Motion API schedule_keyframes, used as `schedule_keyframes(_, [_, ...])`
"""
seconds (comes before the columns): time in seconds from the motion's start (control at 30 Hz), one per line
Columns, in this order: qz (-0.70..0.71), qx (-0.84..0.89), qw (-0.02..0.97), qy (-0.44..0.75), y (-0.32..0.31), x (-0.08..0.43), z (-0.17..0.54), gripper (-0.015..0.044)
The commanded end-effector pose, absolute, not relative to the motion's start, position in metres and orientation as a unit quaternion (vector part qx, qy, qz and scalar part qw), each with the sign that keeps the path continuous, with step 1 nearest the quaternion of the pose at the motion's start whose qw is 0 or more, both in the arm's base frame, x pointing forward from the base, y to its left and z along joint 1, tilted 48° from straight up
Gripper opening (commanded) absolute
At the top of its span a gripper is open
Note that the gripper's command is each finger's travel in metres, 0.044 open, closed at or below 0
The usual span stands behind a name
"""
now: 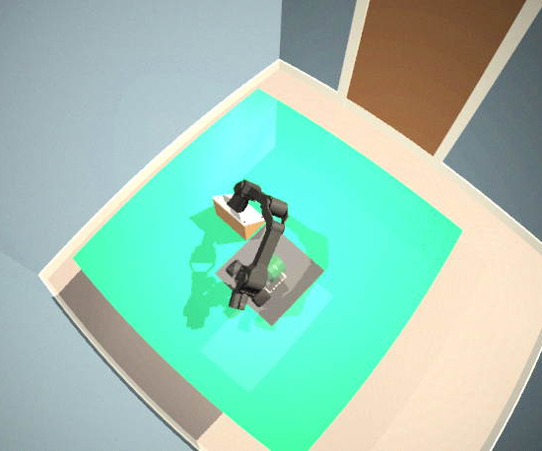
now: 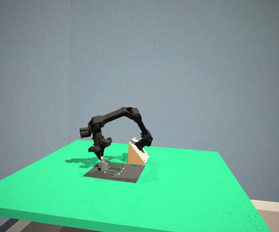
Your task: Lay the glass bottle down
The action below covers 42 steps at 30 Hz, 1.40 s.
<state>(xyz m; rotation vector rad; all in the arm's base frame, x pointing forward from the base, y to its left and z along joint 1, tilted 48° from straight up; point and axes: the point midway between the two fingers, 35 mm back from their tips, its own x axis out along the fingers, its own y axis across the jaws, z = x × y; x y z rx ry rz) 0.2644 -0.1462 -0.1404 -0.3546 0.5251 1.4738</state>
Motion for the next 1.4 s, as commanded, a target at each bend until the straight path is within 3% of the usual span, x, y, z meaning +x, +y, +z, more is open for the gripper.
schedule_keyframes(0.0, [0.659,-0.159,0.696,0.235,-0.1453,0.2665,-0.1424,0.0112])
schedule_keyframes(1.37, [0.665,-0.169,0.689,0.235,-0.1398,0.2673,-0.1475,0.0112])
